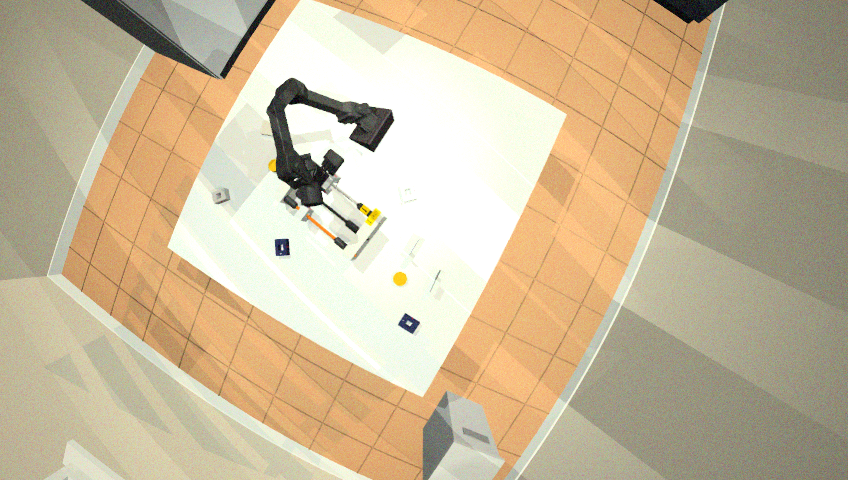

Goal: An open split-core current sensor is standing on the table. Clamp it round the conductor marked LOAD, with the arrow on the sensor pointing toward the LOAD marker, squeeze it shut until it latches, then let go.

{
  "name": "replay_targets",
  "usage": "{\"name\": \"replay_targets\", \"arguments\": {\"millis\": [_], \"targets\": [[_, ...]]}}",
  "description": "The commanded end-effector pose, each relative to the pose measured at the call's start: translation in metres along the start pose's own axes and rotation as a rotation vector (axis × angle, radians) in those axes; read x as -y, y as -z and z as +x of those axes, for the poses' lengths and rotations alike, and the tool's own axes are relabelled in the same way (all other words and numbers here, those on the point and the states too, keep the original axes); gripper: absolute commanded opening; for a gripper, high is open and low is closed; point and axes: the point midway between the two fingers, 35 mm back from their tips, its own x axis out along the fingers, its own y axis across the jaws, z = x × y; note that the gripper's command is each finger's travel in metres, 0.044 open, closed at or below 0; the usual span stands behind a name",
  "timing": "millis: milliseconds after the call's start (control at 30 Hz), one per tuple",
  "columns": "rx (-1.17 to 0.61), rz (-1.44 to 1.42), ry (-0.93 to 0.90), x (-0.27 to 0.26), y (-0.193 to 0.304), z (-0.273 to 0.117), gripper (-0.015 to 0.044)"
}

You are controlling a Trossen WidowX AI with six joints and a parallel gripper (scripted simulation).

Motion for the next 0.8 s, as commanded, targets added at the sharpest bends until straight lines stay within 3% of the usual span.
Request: {"name": "replay_targets", "arguments": {"millis": [0,767], "targets": [[0.005,-0.006,-0.002,0.0,-0.001,0.007,0.0],[0.007,-0.005,-0.003,0.001,-0.002,0.044,0.0]]}}
